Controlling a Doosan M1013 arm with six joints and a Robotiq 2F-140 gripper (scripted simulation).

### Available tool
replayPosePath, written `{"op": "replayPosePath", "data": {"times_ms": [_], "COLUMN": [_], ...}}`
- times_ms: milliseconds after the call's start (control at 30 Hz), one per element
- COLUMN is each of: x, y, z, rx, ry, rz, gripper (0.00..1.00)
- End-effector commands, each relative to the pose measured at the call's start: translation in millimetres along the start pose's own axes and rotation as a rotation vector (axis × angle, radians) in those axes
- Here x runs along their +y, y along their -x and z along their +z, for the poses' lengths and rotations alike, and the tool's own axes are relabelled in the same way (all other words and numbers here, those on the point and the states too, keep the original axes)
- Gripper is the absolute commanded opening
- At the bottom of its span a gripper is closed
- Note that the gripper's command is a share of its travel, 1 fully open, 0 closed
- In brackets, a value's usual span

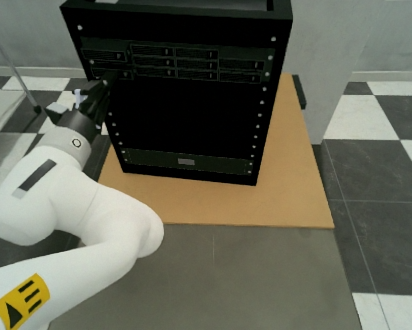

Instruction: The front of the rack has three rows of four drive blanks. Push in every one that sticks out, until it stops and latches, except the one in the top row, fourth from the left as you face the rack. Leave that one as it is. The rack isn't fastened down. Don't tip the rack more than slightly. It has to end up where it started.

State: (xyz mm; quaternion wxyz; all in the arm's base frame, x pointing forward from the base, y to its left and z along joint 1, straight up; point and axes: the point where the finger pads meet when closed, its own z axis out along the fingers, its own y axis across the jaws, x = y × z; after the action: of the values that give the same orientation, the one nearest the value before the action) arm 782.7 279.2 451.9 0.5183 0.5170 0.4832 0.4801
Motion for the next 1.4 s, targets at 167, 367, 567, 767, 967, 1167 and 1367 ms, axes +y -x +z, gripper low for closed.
{"op": "replayPosePath", "data": {"times_ms": [167, 367, 567, 767, 967, 1167, 1367], "x": [1.9, 1.9, 1.9, 1.9, 1.8, 1.8, 1.8], "y": [0.1, 0.2, 0.2, 0.2, 0.2, 0.2, 0.2], "z": [5.1, 13.3, 14.6, 14.6, 17.4, 17.6, 17.8], "rx": [0.000, 0.000, 0.000, 0.000, 0.000, 0.000, 0.000], "ry": [0.001, 0.001, 0.001, 0.001, 0.001, 0.001, 0.001], "rz": [0.005, 0.005, 0.005, 0.005, 0.005, 0.005, 0.005], "gripper": [0.10, 0.10, 0.10, 0.10, 0.10, 0.10, 0.10]}}
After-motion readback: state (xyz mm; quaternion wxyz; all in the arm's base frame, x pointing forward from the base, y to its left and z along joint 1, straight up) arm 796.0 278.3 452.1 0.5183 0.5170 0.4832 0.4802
